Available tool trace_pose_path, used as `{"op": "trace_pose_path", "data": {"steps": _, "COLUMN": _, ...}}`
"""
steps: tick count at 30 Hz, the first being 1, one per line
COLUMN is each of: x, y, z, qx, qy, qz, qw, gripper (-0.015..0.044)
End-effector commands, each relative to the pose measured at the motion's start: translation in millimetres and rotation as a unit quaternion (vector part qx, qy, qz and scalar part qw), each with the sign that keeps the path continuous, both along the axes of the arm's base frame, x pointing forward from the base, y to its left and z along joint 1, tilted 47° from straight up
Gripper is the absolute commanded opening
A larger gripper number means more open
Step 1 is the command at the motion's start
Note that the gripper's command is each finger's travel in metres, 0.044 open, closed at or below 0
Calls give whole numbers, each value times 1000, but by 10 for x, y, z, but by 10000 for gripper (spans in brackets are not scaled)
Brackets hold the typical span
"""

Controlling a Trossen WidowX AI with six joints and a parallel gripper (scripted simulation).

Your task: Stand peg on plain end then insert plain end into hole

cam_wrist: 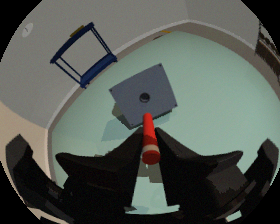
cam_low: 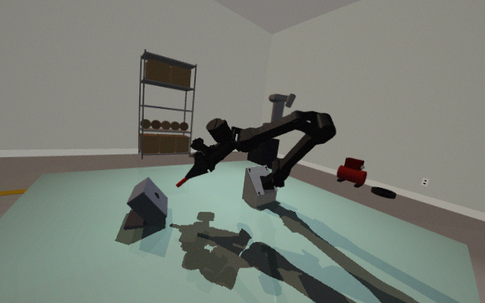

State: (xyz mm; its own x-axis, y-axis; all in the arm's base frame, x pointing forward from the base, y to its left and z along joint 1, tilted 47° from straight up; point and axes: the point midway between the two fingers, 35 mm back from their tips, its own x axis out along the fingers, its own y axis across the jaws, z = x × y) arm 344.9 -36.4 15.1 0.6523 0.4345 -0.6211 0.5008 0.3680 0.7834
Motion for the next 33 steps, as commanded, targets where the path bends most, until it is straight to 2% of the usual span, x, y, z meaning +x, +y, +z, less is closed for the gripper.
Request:
{"op": "trace_pose_path", "data": {"steps": 1, "x": 34, "y": 13, "z": -39, "qx": 1, "qy": 2, "qz": -4, "qw": 1000, "gripper": 0}}
{"op": "trace_pose_path", "data": {"steps": 33, "x": 291, "y": 66, "z": -221, "qx": 9, "qy": -21, "qz": -32, "qw": 999, "gripper": 0}}
